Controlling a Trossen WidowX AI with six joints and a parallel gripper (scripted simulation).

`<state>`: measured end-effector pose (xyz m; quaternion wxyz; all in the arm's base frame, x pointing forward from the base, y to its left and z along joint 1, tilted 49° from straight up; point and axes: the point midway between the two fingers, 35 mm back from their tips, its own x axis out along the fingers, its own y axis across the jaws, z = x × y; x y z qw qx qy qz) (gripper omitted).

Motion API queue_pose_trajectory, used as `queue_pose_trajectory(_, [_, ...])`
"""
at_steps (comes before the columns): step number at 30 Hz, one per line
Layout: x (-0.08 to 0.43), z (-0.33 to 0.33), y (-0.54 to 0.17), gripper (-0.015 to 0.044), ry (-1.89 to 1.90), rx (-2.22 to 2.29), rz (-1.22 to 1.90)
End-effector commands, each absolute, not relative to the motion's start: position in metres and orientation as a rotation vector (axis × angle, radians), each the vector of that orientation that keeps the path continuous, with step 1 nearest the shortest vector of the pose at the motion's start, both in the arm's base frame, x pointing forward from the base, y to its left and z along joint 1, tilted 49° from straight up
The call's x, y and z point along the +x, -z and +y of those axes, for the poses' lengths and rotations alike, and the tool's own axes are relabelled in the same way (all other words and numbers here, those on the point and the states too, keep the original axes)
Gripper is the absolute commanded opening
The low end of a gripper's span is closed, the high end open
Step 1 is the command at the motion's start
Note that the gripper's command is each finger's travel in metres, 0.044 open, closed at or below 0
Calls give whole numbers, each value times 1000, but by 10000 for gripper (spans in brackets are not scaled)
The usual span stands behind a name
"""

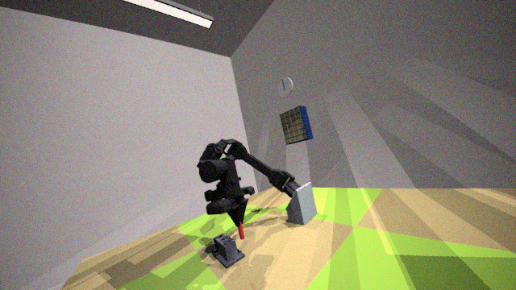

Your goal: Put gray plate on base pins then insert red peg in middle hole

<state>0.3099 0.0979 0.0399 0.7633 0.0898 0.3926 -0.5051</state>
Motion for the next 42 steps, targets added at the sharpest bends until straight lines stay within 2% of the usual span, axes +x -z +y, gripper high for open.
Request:
queue_pose_trajectory(1, [316,92,-51,0,1094,195,846])
queue_pose_trajectory(25, [341,46,-104,0,1116,183,817])
queue_pose_trajectory(42, [342,45,-105,0,1117,183,816])
